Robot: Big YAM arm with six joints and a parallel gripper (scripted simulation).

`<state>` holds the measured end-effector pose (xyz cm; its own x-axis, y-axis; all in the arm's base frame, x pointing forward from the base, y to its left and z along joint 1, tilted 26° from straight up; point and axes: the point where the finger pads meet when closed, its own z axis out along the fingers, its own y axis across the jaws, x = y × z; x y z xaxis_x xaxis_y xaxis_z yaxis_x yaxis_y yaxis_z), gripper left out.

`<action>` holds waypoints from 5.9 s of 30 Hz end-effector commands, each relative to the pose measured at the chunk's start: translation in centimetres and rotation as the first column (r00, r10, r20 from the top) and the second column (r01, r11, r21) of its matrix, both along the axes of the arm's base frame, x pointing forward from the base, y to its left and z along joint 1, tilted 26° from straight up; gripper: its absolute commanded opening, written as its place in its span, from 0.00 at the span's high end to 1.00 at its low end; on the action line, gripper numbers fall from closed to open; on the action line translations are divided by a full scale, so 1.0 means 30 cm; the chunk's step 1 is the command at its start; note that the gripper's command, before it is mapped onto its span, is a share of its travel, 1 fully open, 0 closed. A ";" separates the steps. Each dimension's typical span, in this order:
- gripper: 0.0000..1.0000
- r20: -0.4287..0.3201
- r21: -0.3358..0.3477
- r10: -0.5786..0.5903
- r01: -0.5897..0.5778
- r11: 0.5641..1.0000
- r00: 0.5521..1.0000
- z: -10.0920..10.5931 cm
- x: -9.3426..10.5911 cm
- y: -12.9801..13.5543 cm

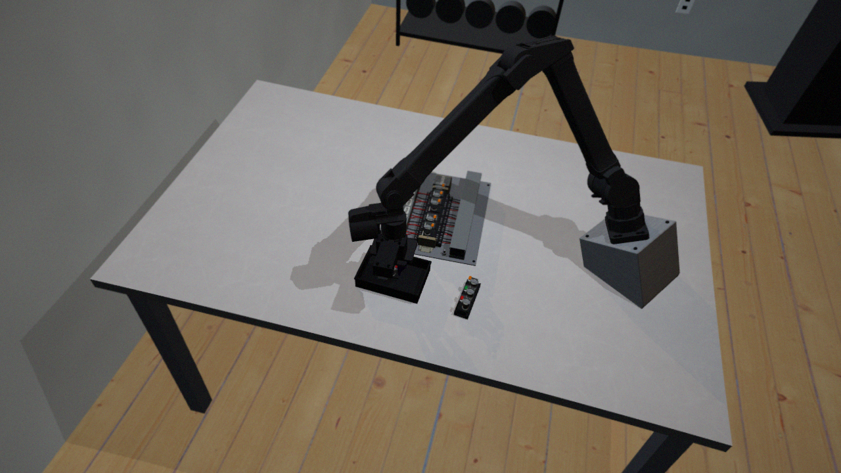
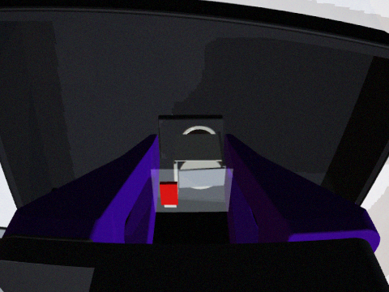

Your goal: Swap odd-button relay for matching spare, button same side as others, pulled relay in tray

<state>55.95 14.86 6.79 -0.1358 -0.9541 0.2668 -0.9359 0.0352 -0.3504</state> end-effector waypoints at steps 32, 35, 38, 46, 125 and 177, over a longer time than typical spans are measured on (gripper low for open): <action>0.41 0.026 0.012 0.001 -0.002 1.000 1.000 0.040 0.032 -0.011; 0.41 0.026 0.012 0.001 -0.002 1.000 1.000 0.040 0.032 -0.011; 0.41 0.026 0.012 0.001 -0.002 1.000 1.000 0.040 0.032 -0.011; 0.41 0.026 0.012 0.001 -0.002 1.000 1.000 0.040 0.032 -0.011; 0.41 0.032 0.014 0.002 -0.003 1.000 0.999 0.068 0.028 -0.005; 0.41 0.038 0.019 0.008 -0.009 1.000 0.999 0.129 0.010 0.064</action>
<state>55.40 15.30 8.78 -0.1324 -0.9555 0.2635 -0.9347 0.0319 -0.3539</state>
